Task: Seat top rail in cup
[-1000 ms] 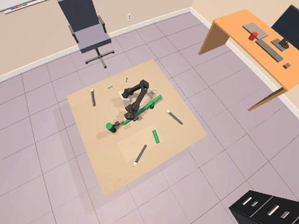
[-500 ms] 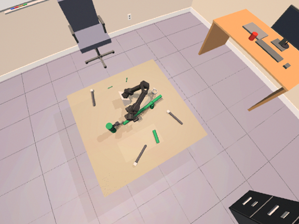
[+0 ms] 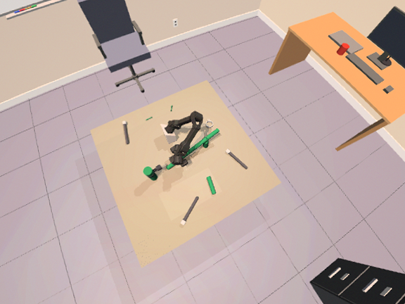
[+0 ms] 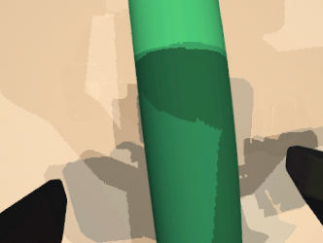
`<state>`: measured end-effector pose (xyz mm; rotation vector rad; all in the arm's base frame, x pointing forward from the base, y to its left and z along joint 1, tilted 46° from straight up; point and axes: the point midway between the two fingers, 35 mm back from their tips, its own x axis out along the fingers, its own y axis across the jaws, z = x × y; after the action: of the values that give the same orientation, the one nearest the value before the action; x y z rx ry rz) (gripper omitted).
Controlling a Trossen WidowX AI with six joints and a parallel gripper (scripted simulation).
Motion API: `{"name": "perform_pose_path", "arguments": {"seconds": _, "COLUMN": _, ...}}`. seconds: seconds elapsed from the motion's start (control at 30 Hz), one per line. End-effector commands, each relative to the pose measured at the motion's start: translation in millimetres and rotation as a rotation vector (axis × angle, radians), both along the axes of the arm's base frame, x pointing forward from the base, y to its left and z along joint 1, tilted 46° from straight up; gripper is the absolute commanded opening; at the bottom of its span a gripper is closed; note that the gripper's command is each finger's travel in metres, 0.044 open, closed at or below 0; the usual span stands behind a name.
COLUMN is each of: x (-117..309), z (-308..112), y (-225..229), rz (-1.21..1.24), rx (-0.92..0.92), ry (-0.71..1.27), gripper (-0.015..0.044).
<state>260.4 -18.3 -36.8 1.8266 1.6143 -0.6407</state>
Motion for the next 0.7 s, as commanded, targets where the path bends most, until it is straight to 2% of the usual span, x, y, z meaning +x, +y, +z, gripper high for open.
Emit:
{"name": "perform_pose_path", "arguments": {"seconds": 0.0, "x": 0, "z": -5, "y": 7, "rz": -0.001, "rx": 0.006, "ry": 0.005, "gripper": 0.044}}
{"name": "perform_pose_path", "arguments": {"seconds": 0.5, "x": 1, "z": -19, "y": 23, "rz": -0.001, "rx": 0.01, "ry": 0.005, "gripper": 0.044}}
{"name": "perform_pose_path", "arguments": {"seconds": 0.67, "x": 1, "z": -19, "y": 23, "rz": -0.001, "rx": 0.01, "ry": 0.005, "gripper": 0.0309}}
